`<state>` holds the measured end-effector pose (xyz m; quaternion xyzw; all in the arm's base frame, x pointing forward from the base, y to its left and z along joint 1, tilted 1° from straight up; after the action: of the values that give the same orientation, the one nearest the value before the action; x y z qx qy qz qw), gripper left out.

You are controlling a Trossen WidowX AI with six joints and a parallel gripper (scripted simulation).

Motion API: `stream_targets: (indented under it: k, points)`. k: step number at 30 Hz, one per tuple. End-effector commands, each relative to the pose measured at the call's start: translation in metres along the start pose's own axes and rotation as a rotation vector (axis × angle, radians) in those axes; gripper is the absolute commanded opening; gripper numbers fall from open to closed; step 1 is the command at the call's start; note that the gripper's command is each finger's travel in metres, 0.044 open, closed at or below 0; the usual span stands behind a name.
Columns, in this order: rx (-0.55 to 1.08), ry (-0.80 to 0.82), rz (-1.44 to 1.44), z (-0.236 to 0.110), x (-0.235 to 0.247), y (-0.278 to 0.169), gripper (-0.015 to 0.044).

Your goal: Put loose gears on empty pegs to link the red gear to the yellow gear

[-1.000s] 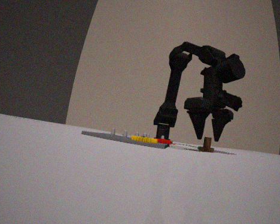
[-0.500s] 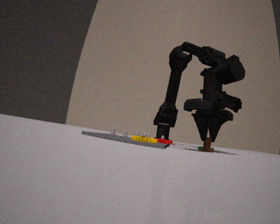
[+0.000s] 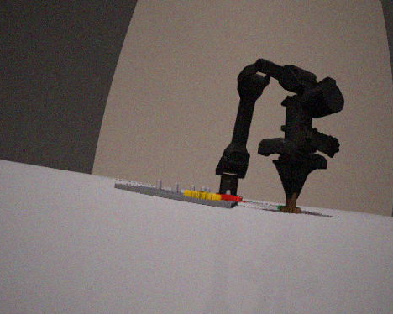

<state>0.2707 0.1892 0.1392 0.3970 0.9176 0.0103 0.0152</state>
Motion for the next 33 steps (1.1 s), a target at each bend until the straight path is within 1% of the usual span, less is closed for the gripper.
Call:
stream_targets:
  k: [1, 33]
  points:
    - [0.002, -0.004, -0.005, 0.001, 0.000, 0.000, 0.0000]
    - [0.001, -0.004, -0.005, -0.067, -0.001, 0.006, 0.0000]
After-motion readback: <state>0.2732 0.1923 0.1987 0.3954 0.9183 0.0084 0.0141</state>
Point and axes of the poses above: the point midway between the two fingers, 35 mm back from their tips, its own z axis out along the fingers, its own x axis across the jaws, y = z × x, the point moved 8 cm from there along -z, back along the fingers, and after that the axes turned 11 degrees about z, right-handed, at the moved point
